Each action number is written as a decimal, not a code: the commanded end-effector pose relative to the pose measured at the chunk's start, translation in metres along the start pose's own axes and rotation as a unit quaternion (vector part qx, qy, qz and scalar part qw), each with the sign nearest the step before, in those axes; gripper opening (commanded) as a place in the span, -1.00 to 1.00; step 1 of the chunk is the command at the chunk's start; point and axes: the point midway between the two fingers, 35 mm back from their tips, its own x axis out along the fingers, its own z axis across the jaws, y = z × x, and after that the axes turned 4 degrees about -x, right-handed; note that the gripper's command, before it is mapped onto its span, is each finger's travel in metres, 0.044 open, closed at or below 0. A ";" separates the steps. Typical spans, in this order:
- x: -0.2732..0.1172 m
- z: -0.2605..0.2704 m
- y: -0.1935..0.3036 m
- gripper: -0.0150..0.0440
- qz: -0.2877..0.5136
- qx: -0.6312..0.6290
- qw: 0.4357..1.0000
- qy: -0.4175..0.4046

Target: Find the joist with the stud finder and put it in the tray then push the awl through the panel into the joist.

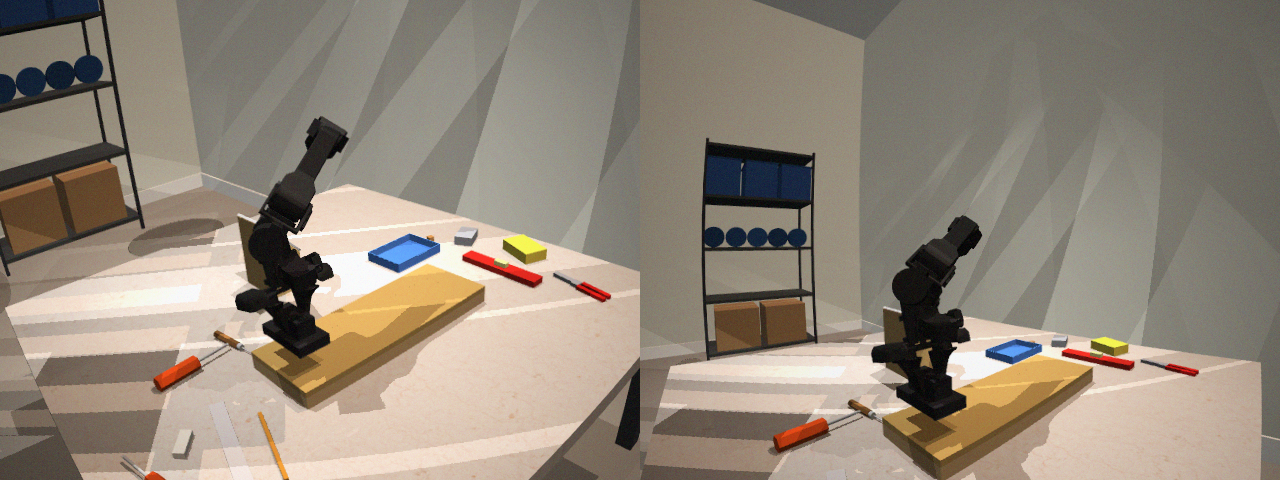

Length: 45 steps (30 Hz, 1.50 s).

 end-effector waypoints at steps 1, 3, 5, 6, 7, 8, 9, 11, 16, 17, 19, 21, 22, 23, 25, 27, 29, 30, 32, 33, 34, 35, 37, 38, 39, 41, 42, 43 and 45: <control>0.010 0.000 0.002 -0.49 -0.002 0.002 1.000 -0.003; 0.014 0.000 0.004 -0.49 -0.002 0.002 1.000 -0.003; 0.018 0.001 0.005 -0.49 -0.002 0.002 1.000 -0.003; 0.020 0.001 0.006 -0.49 -0.002 0.002 1.000 -0.003; 0.021 0.001 0.006 -0.49 -0.002 0.002 1.000 -0.003; 0.023 0.001 0.007 -0.49 -0.002 0.002 1.000 -0.003; 0.025 0.001 0.008 -0.49 -0.002 0.002 1.000 -0.004; 0.026 0.001 0.008 -0.49 -0.002 0.002 1.000 -0.004; 0.032 0.002 0.009 -0.49 -0.003 0.002 1.000 -0.004; 0.033 0.002 0.010 -0.49 -0.003 0.002 1.000 -0.004; 0.036 0.002 0.011 -0.49 -0.003 0.002 1.000 -0.004; 0.039 0.002 0.012 -0.49 -0.003 0.002 1.000 -0.004; 0.041 0.002 0.012 -0.49 -0.003 0.002 1.000 -0.004; 0.041 0.002 0.012 -0.49 -0.003 0.002 1.000 -0.004; 0.042 0.002 0.012 -0.49 -0.003 0.002 1.000 -0.004; 0.042 0.002 0.012 -0.49 -0.003 0.002 1.000 -0.004; 0.042 0.004 0.012 -0.49 -0.003 0.002 1.000 -0.004; 0.042 0.006 0.012 -0.49 -0.003 0.002 1.000 -0.004; 0.042 0.010 0.012 -0.49 -0.003 0.002 1.000 -0.004; 0.042 0.011 0.012 -0.49 -0.003 0.002 1.000 -0.004; 0.042 0.013 0.011 -0.49 -0.002 0.003 1.000 -0.004; 0.042 0.015 0.011 -0.49 -0.002 0.003 1.000 -0.004; 0.042 0.018 0.011 -0.49 -0.002 0.003 1.000 -0.004; 0.042 0.020 0.011 -0.49 -0.002 0.003 1.000 -0.005; 0.042 0.022 0.011 -0.49 -0.002 0.003 1.000 -0.005; 0.042 0.025 0.011 -0.49 -0.002 0.003 1.000 -0.005; 0.042 0.027 0.010 -0.49 -0.002 0.003 1.000 -0.005; 0.042 0.029 0.010 -0.49 -0.002 0.003 1.000 -0.005; 0.042 0.032 0.010 -0.49 -0.002 0.003 1.000 -0.005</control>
